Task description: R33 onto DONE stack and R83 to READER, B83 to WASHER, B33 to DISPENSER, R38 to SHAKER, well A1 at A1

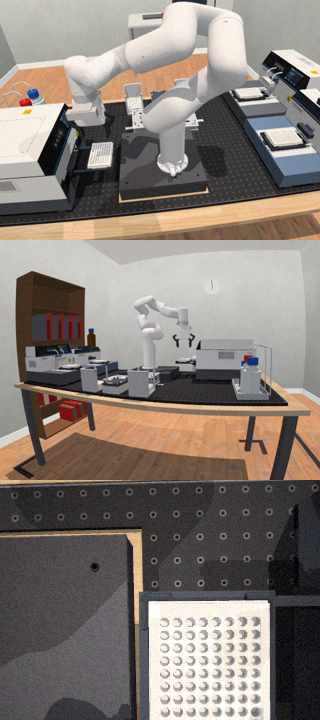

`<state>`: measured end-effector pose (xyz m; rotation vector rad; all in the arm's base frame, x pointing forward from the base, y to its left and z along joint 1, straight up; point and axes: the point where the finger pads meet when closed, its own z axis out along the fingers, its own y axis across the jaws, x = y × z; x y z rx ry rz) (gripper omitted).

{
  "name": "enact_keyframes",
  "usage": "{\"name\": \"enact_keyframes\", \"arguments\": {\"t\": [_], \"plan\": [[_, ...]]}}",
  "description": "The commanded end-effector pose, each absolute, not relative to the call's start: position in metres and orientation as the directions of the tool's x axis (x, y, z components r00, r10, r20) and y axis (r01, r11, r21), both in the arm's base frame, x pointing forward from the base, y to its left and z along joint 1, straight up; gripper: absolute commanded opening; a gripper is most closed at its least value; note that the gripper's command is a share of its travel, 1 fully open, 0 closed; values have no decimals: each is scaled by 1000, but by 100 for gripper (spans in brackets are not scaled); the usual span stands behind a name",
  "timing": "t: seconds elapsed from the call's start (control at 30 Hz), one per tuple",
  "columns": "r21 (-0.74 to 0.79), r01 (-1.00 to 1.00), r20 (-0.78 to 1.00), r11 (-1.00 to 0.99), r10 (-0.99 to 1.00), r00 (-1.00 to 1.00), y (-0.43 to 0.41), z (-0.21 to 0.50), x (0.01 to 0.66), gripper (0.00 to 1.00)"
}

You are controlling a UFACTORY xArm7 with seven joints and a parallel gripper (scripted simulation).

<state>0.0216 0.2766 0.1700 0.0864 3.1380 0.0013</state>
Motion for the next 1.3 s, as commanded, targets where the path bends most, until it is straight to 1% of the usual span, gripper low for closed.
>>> {"name": "enact_keyframes", "arguments": {"t": [0.0, 0.07, 0.6, 0.7, 1.27], "plan": [[4, 88, -3, 996, 88, -996, 277, 171, 25, 100], [4, 140, -2, 990, 140, -990, 275, 171, 31, 100], [4, 140, -3, 990, 140, -990, 263, 172, 76, 100], [5, 231, -3, 973, 231, -973, 261, 172, 86, 100], [4, 231, -3, 973, 231, -973, 248, 172, 135, 100]]}}
